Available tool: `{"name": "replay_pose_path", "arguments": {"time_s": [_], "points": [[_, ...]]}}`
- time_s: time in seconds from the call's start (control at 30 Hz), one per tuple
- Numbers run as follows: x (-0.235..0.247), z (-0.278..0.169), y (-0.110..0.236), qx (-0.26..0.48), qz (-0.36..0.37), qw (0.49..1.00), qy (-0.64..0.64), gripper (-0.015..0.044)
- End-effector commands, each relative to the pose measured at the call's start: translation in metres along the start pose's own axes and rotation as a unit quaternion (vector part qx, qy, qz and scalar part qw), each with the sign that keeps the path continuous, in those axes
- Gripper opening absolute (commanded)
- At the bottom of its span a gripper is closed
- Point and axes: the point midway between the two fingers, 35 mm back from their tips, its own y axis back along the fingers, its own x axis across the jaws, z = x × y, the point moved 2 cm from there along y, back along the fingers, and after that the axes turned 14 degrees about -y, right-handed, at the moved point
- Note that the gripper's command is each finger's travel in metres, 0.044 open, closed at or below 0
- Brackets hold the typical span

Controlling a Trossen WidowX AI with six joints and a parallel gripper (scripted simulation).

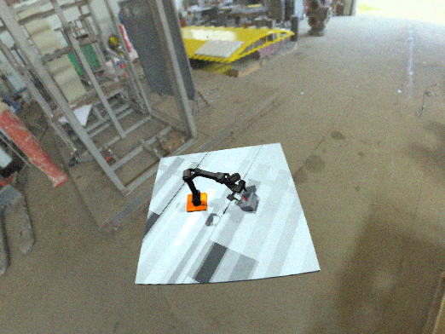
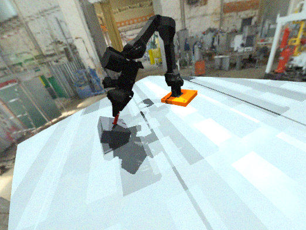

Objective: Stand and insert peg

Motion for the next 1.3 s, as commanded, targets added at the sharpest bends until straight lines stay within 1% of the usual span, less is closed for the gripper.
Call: {"name": "replay_pose_path", "arguments": {"time_s": [0.0, 1.27], "points": [[0.002, 0.001, 0.009, -0.002, 0.002, 1.0, -0.002, 0.044], [-0.001, -0.002, 0.071, -0.001, 0.004, 1.0, 0.0, 0.044]]}}
